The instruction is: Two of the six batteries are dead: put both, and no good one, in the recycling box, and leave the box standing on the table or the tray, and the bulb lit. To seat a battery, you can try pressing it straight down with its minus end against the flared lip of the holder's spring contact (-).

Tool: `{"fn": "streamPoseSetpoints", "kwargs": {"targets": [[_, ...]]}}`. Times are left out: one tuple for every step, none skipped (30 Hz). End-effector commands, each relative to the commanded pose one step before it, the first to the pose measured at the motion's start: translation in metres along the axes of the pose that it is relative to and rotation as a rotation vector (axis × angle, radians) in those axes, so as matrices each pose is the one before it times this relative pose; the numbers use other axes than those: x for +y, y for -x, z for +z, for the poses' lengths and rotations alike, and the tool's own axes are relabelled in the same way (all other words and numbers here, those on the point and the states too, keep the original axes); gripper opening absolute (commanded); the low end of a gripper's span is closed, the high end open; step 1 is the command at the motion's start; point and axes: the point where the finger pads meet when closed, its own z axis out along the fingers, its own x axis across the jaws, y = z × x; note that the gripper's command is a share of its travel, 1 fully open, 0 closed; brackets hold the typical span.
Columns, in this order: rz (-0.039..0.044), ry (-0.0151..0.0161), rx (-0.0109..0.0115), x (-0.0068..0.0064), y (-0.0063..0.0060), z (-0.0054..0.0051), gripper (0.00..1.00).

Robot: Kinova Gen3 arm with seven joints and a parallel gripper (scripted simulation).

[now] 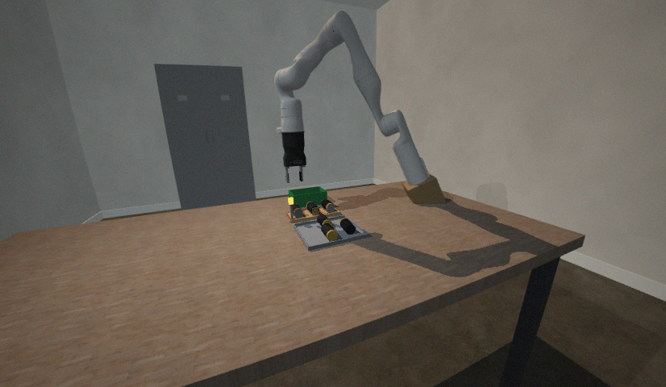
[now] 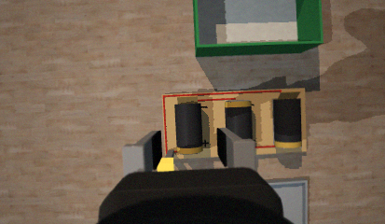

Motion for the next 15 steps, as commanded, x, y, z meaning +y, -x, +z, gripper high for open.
{"fn": "streamPoseSetpoints", "kwargs": {"targets": [[0.00204,0.00079,-0.00165,0.00019,0.0005,-0.00065,0.9],[0.00123,0.0,0.0,0.0,0.0,0.0,0.9],[0.0,0.0,0.0,0.0,0.0,0.0,0.9],[0.0,0.0,0.0,0.0,0.0,0.0,0.9],[0.00136,0.0,0.0,0.0,0.0,0.0,0.9],[0.0015,0.0,0.0,0.0,0.0,0.0,0.9],[0.00165,0.0,0.0,0.0,0.0,0.0,0.9],[0.0018,0.0,0.0,0.0,0.0,0.0,0.9],[0.00195,0.0,0.0,0.0,0.0,0.0,0.9],[0.00211,0.0,0.0,0.0,0.0,0.0,0.9],[0.00228,0.0,0.0,0.0,0.0,0.0,0.9],[0.00245,0.0,0.0,0.0,0.0,0.0,0.9],[0.00262,0.0,0.0,0.0,0.0,0.0,0.9],[0.0028,0.0,0.0,0.0,0.0,0.0,0.9],[0.00298,0.0,0.0,0.0,0.0,0.0,0.9]]}}
